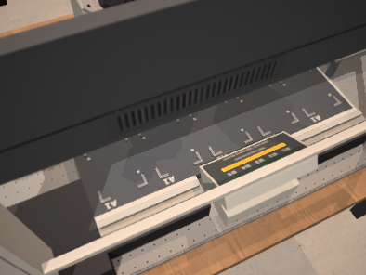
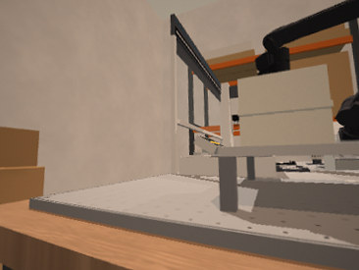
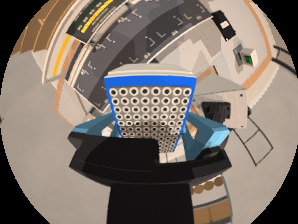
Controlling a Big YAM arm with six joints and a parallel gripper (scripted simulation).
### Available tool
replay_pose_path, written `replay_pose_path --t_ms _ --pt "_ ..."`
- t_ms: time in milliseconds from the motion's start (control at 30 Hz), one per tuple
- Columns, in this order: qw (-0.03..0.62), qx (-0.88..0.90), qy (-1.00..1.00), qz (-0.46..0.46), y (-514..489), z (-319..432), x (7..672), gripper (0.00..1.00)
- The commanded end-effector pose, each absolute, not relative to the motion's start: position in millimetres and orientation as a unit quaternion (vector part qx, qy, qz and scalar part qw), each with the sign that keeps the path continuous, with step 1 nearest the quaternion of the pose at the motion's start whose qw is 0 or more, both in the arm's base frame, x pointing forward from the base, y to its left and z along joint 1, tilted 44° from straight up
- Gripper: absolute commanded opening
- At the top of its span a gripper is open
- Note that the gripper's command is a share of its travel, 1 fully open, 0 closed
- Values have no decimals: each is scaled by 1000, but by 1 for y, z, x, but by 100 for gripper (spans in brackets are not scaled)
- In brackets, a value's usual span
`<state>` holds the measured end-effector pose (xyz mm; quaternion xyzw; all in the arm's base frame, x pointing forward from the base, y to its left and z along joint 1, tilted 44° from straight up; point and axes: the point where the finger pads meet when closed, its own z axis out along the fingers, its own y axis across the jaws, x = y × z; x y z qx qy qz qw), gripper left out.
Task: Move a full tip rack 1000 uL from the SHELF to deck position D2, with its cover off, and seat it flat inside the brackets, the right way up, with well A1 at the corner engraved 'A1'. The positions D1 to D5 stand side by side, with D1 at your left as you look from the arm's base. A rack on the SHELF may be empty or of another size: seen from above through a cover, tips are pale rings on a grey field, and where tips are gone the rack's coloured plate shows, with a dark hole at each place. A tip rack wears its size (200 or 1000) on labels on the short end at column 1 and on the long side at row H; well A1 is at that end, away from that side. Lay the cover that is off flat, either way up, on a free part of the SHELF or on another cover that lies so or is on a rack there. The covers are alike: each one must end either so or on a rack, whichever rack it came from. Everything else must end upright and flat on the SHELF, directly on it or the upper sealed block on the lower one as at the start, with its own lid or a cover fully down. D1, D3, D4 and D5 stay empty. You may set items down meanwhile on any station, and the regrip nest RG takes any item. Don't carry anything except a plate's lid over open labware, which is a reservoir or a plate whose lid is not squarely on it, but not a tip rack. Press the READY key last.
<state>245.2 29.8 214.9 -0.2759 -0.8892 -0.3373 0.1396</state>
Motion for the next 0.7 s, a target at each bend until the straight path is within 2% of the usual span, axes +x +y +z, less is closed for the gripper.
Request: replay_pose_path --t_ms 0,300,667 --pt "123 -273 -893 -338 24 227 254 0" --pt "123 -273 -893 -338 24 227 254 0" --pt "84 -172 -917 -349 24 227 254 0"
